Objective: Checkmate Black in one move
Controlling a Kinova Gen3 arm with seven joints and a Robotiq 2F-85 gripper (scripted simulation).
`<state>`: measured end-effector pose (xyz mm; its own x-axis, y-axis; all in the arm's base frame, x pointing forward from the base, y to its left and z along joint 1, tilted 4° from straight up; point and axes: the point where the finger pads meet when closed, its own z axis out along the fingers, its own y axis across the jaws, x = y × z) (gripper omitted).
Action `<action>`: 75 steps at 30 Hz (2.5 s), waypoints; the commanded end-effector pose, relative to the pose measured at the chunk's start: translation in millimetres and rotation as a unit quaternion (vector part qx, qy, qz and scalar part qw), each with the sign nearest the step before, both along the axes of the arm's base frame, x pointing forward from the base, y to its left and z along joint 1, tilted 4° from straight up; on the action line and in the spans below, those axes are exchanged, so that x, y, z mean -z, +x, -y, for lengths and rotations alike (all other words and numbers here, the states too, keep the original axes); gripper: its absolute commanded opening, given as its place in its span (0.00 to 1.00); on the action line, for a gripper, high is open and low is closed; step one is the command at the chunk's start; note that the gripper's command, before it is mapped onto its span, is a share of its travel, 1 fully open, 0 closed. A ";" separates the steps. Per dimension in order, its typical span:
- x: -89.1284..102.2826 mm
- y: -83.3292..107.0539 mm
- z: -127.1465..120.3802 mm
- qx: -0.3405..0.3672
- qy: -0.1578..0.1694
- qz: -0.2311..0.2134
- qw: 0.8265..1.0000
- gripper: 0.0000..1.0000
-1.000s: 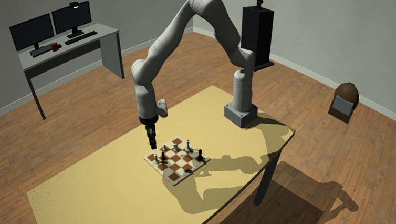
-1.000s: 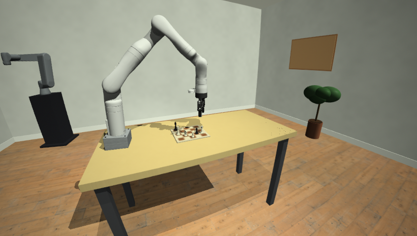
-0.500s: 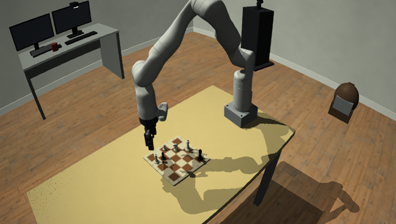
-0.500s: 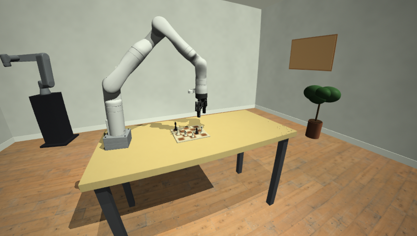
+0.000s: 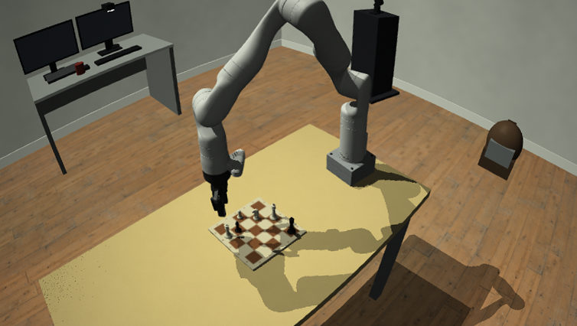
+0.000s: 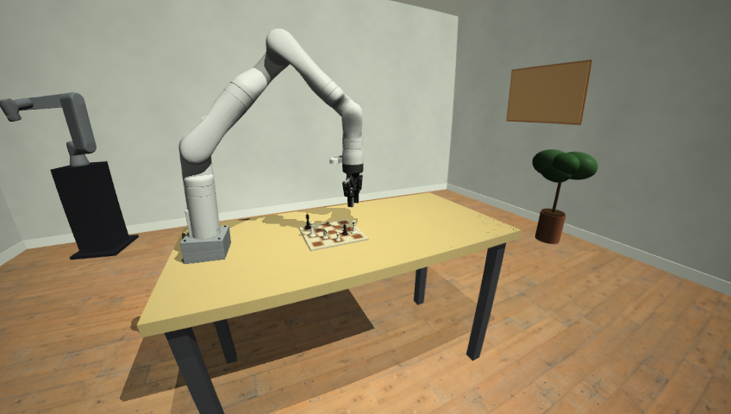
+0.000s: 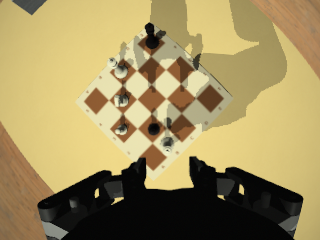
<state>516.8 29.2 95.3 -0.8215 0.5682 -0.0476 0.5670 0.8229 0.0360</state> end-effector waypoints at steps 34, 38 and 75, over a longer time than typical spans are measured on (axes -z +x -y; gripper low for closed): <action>0.9 0.6 -0.1 0.000 0.000 0.001 1.000 0.41; 2.1 0.7 -0.1 0.000 0.000 0.001 1.000 0.41; 45.4 3.3 -0.6 0.000 0.000 0.001 1.000 0.41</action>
